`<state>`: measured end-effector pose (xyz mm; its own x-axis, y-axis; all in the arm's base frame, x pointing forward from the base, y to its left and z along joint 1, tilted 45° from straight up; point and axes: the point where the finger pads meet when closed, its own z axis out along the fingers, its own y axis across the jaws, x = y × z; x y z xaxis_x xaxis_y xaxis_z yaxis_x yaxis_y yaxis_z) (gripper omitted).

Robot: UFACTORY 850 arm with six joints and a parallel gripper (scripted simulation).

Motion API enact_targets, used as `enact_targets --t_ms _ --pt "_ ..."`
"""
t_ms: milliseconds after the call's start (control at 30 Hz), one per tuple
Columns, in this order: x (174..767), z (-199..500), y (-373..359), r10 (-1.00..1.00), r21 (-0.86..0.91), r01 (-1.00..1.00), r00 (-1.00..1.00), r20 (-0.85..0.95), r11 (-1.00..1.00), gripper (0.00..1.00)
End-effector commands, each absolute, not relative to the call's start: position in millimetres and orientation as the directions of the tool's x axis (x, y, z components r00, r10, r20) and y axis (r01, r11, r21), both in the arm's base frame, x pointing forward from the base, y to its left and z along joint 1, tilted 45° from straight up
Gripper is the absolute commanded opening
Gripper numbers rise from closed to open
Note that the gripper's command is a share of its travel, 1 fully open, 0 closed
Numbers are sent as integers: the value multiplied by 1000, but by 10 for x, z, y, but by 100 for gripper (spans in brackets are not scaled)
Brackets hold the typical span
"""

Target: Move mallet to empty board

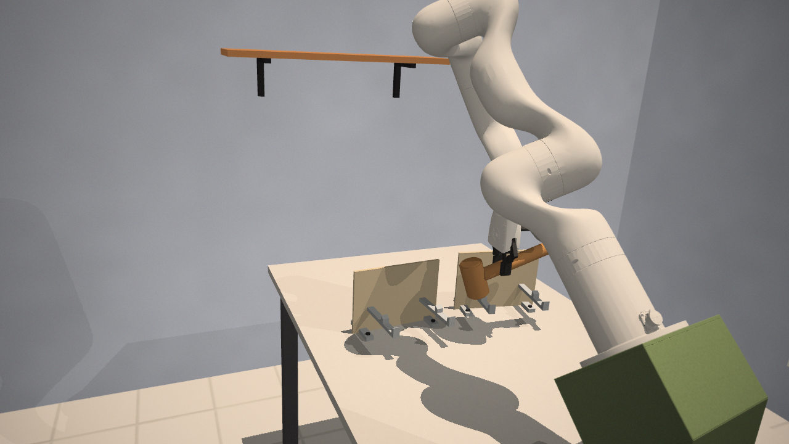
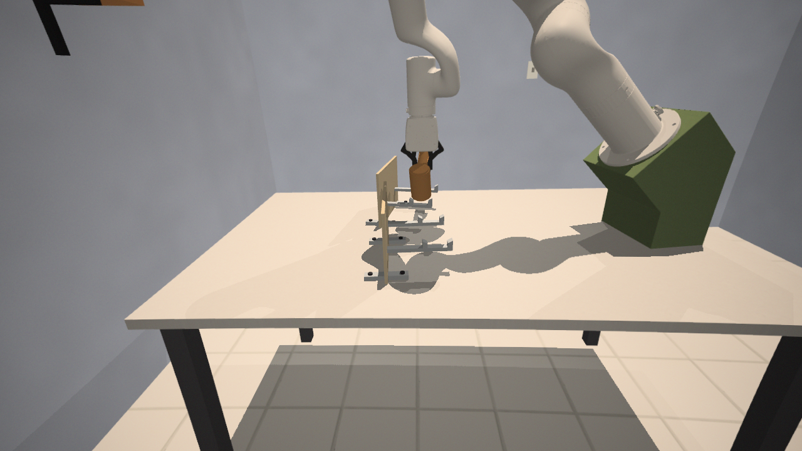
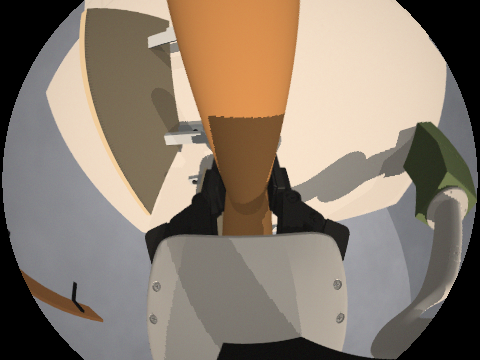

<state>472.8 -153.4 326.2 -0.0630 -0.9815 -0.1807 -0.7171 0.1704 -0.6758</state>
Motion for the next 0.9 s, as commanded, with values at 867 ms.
enact_targets --t_ms 867 --pt "5329 2683 -1466 -966 -668 -702 -117 -233 246 0"
